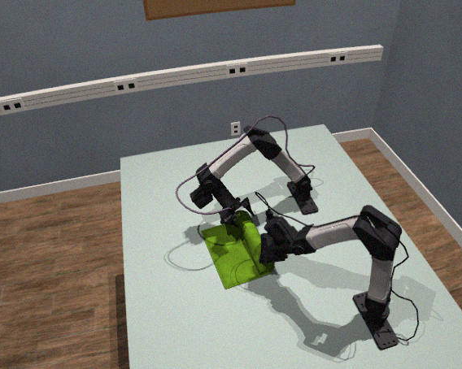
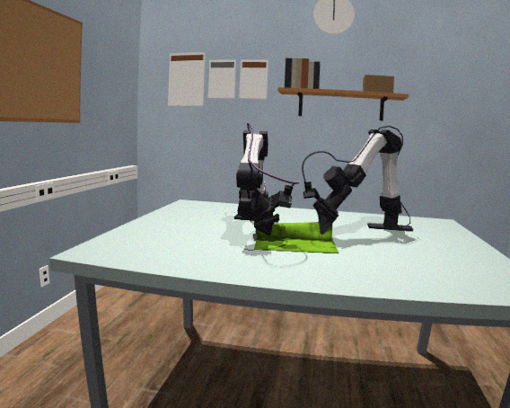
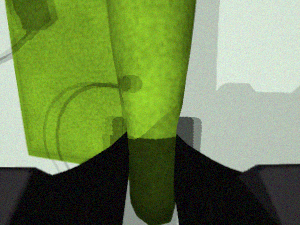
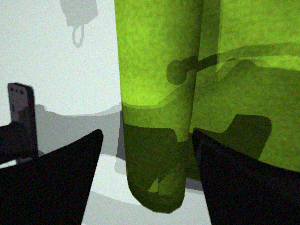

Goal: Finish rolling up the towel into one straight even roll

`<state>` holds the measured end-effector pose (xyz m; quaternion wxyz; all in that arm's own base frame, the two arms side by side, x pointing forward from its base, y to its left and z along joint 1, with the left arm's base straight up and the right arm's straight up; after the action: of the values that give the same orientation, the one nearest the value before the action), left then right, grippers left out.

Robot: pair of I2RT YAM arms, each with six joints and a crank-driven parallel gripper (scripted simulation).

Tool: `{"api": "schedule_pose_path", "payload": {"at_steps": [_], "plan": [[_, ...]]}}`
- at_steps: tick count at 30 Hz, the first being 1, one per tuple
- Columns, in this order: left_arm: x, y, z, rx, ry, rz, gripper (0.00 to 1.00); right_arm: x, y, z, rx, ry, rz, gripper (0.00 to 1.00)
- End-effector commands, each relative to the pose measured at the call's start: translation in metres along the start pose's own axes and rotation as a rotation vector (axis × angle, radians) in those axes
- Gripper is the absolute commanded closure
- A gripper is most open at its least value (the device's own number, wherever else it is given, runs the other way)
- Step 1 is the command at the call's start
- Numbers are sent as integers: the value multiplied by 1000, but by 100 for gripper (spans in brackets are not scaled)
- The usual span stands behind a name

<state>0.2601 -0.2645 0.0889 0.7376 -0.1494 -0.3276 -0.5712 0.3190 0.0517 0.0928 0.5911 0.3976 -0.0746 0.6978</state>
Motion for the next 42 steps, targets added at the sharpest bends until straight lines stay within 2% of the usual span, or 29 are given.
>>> {"api": "schedule_pose_path", "payload": {"at_steps": [1, 6, 13, 18, 23, 25, 40, 42], "plan": [[9, 5, -4, -21, -21, 2, 68, 9, 1, 24, 41, 6, 9, 15], [11, 10, -3, -83, -2, 54, 68, 9, 0, 52, 41, 6, 9, 15], [14, 17, -3, -171, 25, 128, 68, 9, -1, 74, 41, 6, 9, 15], [16, 26, -4, -277, 57, 217, 68, 10, 1, 75, 24, 10, 22, 14], [17, 35, -6, -392, 92, 314, 68, 14, 10, 70, -68, 28, 89, 12], [17, 35, -6, -392, 92, 314, 68, 14, 10, 70, -68, 28, 89, 12], [15, 58, -17, -714, 192, 585, 68, 29, 58, 35, -533, 119, 429, 6], [15, 58, -17, -714, 192, 585, 68, 29, 58, 35, -533, 119, 429, 6]]}}
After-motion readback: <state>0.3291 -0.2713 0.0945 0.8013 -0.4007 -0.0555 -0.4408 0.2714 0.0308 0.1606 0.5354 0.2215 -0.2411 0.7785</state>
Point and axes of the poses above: on each arm, the point where the finger pads meet when closed, its own z axis back along the fingers, its own y axis across the jaws, x = y × z, the point moved 8 cm from there along z, back along the fingers, and after that the axes turned 15 degrees about z, right-handed, at the moved point
